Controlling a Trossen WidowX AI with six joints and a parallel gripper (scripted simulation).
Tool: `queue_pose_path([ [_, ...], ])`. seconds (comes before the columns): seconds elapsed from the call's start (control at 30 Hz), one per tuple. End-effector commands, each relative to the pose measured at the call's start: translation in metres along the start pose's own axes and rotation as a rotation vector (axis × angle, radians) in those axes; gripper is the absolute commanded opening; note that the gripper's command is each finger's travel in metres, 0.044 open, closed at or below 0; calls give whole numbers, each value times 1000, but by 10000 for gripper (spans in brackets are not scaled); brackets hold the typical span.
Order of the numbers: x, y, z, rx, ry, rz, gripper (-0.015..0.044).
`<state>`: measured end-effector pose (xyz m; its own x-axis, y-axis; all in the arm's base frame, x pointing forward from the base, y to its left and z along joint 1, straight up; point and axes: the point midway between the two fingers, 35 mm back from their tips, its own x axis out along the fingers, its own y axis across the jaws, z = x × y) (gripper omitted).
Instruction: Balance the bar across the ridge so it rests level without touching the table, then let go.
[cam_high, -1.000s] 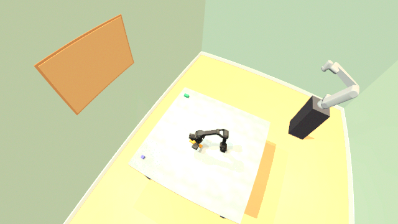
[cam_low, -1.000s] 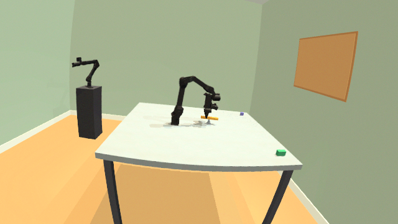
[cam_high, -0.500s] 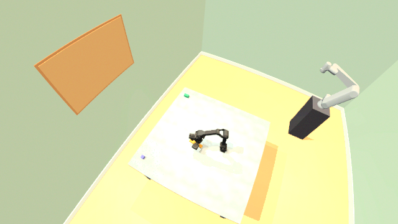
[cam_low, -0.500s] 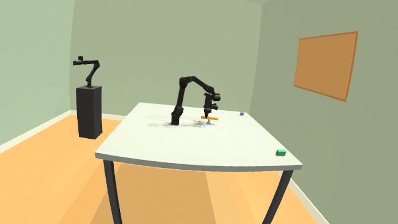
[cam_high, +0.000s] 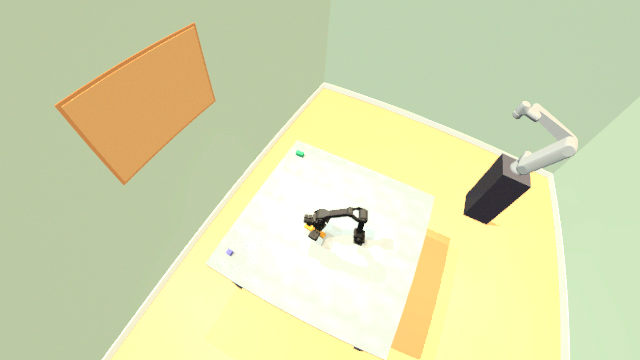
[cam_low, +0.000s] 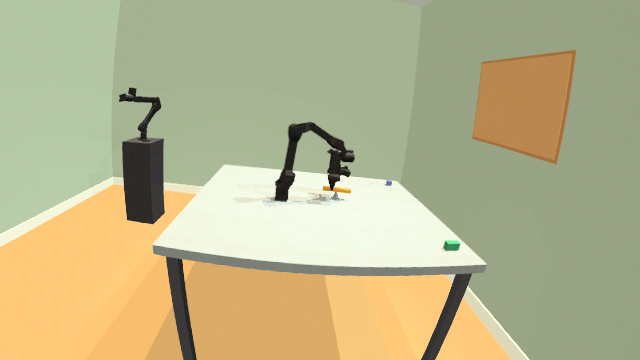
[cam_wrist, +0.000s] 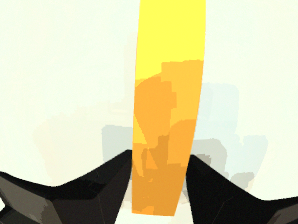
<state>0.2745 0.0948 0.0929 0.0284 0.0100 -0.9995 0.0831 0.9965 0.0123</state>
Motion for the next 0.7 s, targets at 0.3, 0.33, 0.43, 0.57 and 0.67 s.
queue_pose_path([
  [0.3, 0, 0, 0, 0, 0, 0, 185],
  [0.33, 0, 0, 0, 0, 0, 0, 185],
  [0.43, 0, 0, 0, 0, 0, 0, 264],
  [0.57, 0, 0, 0, 0, 0, 0, 369],
  [0.67, 0, 0, 0, 0, 0, 0, 440],
])
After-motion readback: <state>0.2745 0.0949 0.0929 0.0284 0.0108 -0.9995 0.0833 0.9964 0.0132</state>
